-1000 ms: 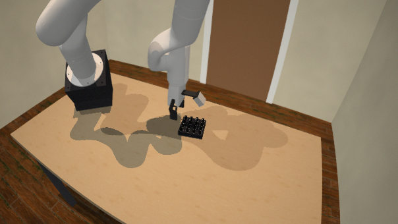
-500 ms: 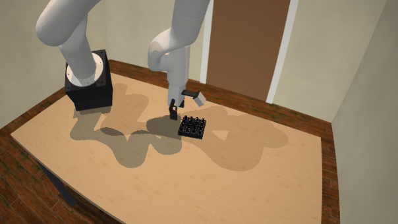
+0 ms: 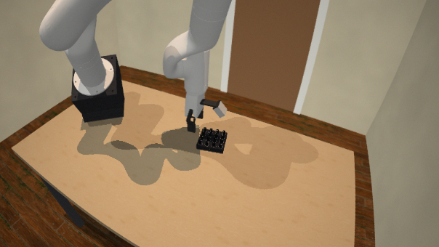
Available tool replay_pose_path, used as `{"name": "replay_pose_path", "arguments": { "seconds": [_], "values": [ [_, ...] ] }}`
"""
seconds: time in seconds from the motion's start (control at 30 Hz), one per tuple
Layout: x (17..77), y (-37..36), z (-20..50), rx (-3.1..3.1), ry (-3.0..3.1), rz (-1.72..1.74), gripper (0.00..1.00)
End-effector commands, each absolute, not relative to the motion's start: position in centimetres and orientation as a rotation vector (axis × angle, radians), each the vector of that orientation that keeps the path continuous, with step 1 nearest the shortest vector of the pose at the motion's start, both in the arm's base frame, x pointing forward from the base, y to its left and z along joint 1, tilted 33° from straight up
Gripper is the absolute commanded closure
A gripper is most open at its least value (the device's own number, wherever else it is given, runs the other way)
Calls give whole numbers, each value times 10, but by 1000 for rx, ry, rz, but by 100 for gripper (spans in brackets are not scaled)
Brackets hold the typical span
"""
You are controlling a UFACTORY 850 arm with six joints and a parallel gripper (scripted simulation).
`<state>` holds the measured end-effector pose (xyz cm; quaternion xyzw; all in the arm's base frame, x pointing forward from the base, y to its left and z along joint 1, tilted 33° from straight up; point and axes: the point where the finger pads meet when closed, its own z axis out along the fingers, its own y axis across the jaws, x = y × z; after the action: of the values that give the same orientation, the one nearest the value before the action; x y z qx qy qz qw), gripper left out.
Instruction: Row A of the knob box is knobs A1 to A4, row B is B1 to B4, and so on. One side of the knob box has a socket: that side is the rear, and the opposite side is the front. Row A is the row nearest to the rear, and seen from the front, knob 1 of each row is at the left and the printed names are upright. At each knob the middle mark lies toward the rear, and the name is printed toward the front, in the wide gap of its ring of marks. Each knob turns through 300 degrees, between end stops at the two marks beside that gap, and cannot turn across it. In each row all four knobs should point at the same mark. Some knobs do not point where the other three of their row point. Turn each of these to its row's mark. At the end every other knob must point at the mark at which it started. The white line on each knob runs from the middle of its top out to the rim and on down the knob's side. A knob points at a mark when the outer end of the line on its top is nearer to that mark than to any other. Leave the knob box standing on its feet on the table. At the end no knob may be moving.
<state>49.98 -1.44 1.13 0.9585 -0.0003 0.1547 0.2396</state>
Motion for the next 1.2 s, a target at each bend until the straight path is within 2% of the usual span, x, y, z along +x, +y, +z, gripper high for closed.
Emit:
{"name": "replay_pose_path", "arguments": {
  "seconds": [0.0, 1.17],
  "values": [
    [500, -14, 12, 2624, -1, 425, 0],
    [500, -14, 12, 2625, -12, 428, 0]
  ]
}}
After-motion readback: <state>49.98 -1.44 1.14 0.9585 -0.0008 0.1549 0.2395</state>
